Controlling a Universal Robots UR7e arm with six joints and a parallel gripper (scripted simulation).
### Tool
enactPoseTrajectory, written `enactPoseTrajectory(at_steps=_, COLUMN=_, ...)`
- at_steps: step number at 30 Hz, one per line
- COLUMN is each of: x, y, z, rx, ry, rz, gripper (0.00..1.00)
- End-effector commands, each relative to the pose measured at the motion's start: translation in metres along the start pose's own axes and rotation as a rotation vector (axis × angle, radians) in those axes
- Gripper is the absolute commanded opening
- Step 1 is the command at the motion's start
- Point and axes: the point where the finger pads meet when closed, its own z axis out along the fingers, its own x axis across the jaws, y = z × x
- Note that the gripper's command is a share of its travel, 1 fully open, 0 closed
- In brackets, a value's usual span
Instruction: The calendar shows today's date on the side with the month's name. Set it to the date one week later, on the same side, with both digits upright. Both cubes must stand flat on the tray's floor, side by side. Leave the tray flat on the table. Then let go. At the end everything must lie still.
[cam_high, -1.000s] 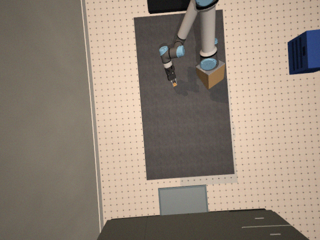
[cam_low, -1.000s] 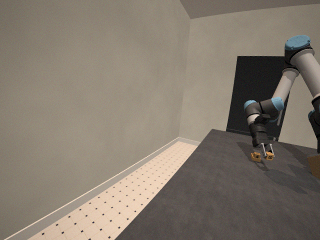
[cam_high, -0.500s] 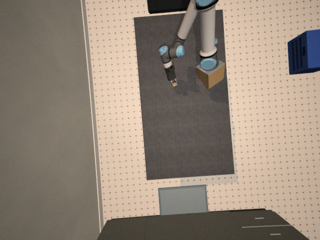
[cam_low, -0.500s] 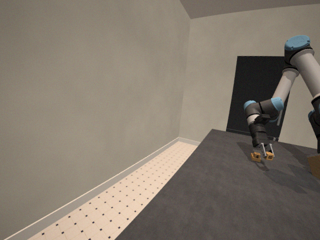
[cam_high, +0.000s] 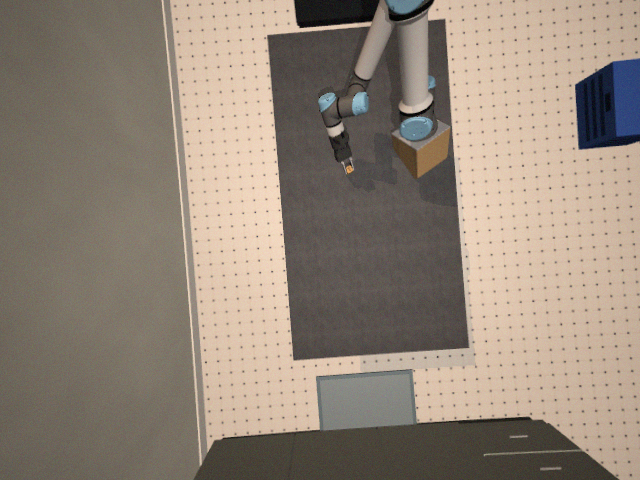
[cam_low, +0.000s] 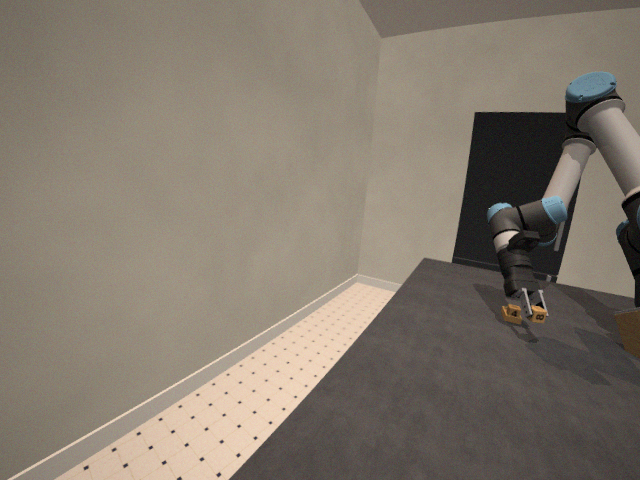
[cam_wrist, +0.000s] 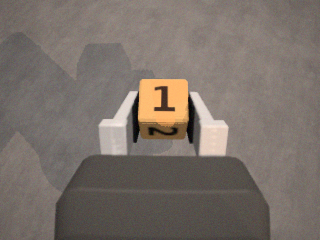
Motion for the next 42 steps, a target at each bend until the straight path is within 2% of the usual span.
enactPoseTrajectory(at_steps=1, x=0.000, y=0.003, z=0.003, rx=0.000, ry=0.001, rz=0.000, gripper=0.57)
enactPoseTrajectory(at_steps=27, x=0.000, y=0.032, z=0.032, rx=0.000, ry=0.001, rz=0.000, gripper=0.57)
enactPoseTrajectory(at_steps=42, x=0.000, y=0.040, z=0.040, rx=0.000, ry=0.001, rz=0.000, gripper=0.57)
